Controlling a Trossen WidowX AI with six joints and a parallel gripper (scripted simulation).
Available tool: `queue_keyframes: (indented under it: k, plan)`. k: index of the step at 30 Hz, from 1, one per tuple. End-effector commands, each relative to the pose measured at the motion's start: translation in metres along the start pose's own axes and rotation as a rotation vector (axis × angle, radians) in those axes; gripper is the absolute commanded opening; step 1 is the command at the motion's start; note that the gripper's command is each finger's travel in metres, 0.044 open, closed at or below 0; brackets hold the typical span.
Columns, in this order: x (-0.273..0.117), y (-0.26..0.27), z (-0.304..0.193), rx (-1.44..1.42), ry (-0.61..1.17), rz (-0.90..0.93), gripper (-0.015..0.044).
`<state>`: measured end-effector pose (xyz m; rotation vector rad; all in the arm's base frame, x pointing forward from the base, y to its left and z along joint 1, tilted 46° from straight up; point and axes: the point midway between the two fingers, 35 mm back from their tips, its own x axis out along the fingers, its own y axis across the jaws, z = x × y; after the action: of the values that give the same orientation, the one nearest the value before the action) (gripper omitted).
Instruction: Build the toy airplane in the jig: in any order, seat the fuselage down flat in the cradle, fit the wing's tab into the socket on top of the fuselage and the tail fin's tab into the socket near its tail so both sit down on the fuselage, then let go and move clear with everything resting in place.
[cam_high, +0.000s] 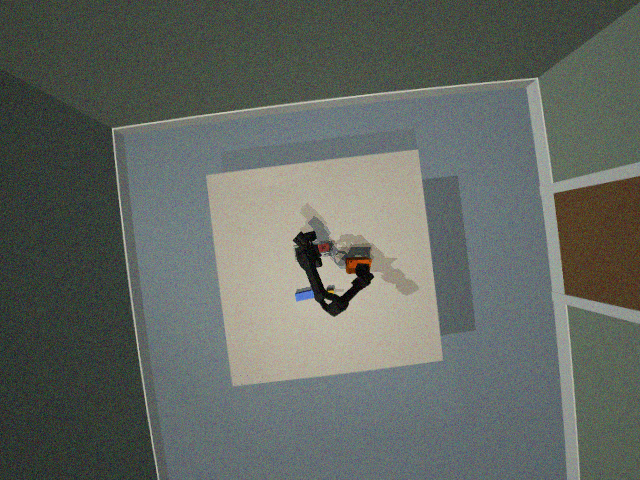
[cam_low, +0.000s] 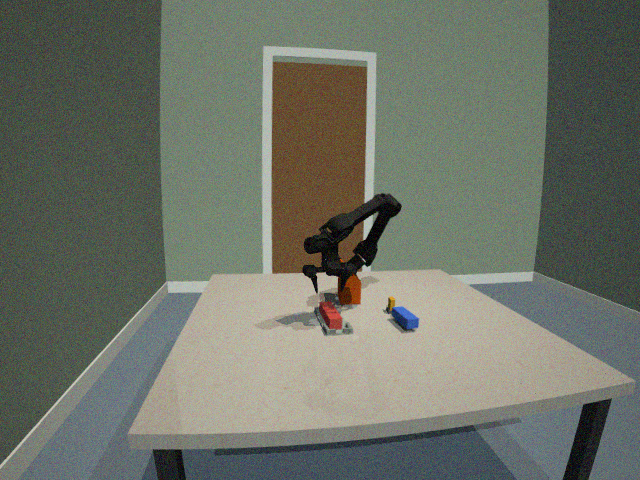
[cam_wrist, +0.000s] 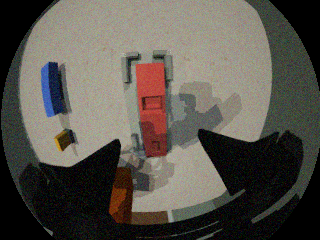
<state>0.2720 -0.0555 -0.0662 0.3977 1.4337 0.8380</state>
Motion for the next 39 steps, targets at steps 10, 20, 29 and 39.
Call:
queue_keyframes:
  k: [10,20,29,39]
  plan:
    - [-0.021,0.008,0.007,-0.005,-0.001,-0.010,0.0440]
    - [-0.021,0.131,0.086,-0.015,-0.007,-0.039,0.0440]
    - [-0.013,0.257,0.102,-0.002,-0.005,0.008,0.0440]
    - [0.028,0.259,0.102,-0.002,-0.005,0.010,0.0440]
